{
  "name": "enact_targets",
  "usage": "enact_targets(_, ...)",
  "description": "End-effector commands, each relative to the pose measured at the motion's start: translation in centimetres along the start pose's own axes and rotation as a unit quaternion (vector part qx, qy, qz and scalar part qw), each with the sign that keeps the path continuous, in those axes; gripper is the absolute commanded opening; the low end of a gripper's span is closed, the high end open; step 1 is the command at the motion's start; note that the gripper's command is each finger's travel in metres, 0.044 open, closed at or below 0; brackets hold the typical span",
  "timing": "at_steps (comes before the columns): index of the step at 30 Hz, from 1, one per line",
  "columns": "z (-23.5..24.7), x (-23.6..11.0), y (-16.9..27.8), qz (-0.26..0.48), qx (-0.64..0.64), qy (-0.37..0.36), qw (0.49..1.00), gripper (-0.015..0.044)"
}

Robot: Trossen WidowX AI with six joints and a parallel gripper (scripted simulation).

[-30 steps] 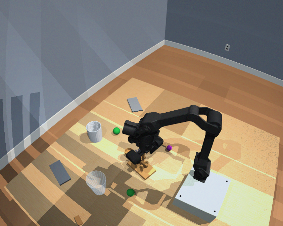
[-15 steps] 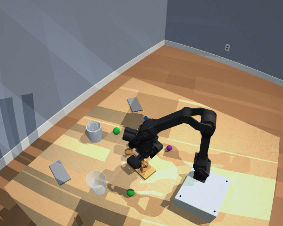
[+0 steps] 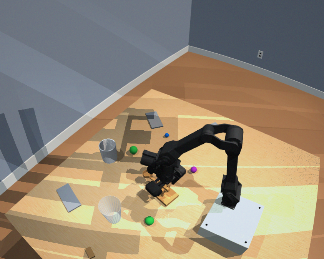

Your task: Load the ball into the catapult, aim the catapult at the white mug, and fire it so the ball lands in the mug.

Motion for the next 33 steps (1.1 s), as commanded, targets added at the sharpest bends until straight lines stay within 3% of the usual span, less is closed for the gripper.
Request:
enact_targets(1, -0.2, 1.1, 0.2, 0.008, -0.003, 0.004, 1.000, 0.0440)
enact_targets(18, -0.3, 2.4, 0.3, 0.008, -0.003, 0.004, 1.000, 0.0440)
enact_targets(29, -0.2, 2.1, 0.2, 0.003, 0.000, 0.003, 1.000, 0.0151)
enact_targets(33, -0.2, 2.1, 0.2, 0.003, 0.000, 0.003, 1.000, 0.0125)
Point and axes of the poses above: the point midway between the two fingers, 35 mm back from their tips, its own x axis out along the fingers, its own z axis across the jaws, y = z × x, the point moved 10 cm from there along -x, back along the fingers, and after that the axes turned 13 degrees about x, right-handed, at the moved point
